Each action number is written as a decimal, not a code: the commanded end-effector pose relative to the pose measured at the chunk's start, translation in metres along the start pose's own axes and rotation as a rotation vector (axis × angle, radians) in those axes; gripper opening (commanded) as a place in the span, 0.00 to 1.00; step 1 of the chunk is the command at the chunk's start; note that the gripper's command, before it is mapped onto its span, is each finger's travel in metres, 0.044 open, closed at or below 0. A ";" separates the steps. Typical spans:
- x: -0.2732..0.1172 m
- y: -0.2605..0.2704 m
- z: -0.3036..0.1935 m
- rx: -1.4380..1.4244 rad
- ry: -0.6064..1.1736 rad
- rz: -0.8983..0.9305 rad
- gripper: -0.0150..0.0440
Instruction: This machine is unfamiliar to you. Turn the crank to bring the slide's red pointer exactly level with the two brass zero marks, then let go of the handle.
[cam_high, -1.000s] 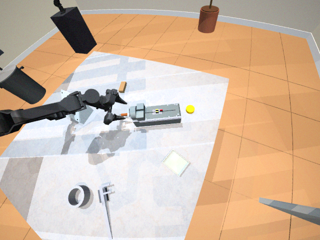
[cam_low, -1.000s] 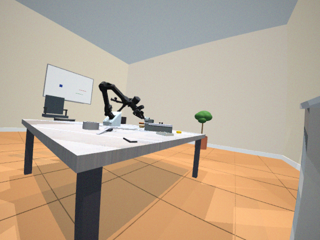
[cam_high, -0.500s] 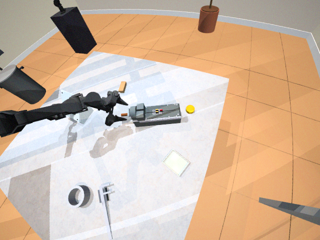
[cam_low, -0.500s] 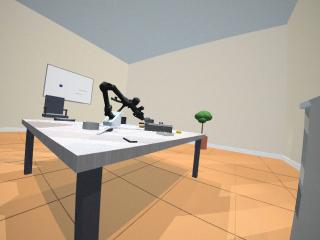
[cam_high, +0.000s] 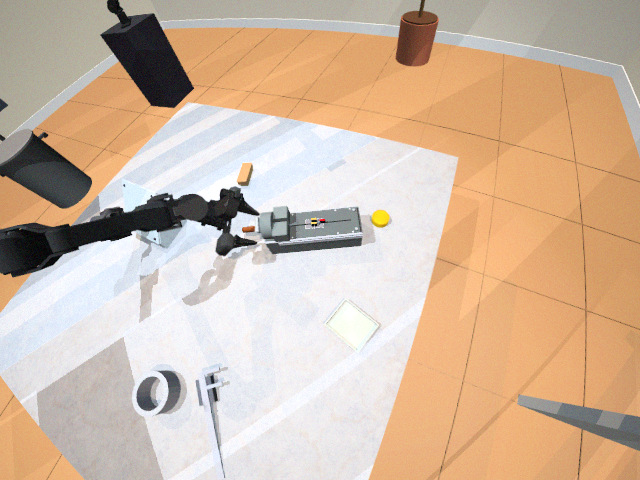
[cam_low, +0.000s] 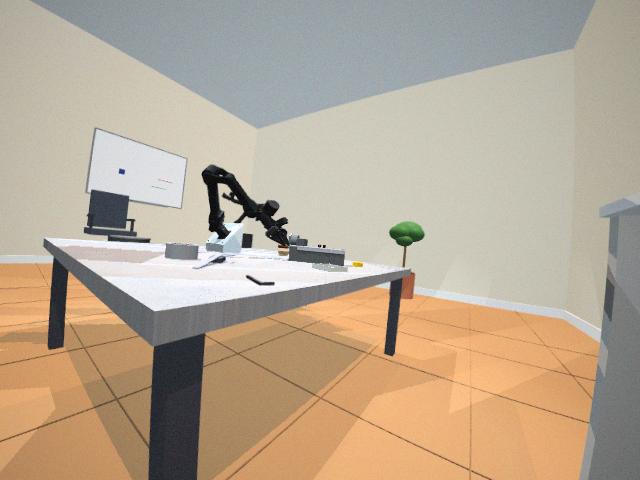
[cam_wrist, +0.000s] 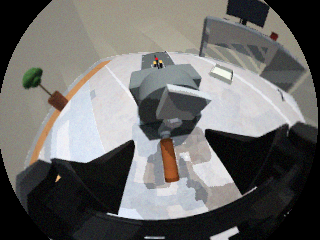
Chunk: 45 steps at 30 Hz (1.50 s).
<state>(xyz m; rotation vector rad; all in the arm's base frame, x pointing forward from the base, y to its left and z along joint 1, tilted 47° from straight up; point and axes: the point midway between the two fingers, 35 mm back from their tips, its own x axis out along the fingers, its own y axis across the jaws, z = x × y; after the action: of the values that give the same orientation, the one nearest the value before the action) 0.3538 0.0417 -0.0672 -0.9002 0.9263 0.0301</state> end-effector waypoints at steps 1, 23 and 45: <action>0.006 0.005 -0.012 -0.015 0.014 0.013 1.00; 0.018 0.004 -0.027 -0.016 0.013 0.010 0.82; 0.018 0.002 -0.025 -0.016 0.013 0.010 0.25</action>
<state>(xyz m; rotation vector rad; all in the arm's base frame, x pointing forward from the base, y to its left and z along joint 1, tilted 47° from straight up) 0.3466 0.0207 -0.0885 -0.9060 0.9405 0.0375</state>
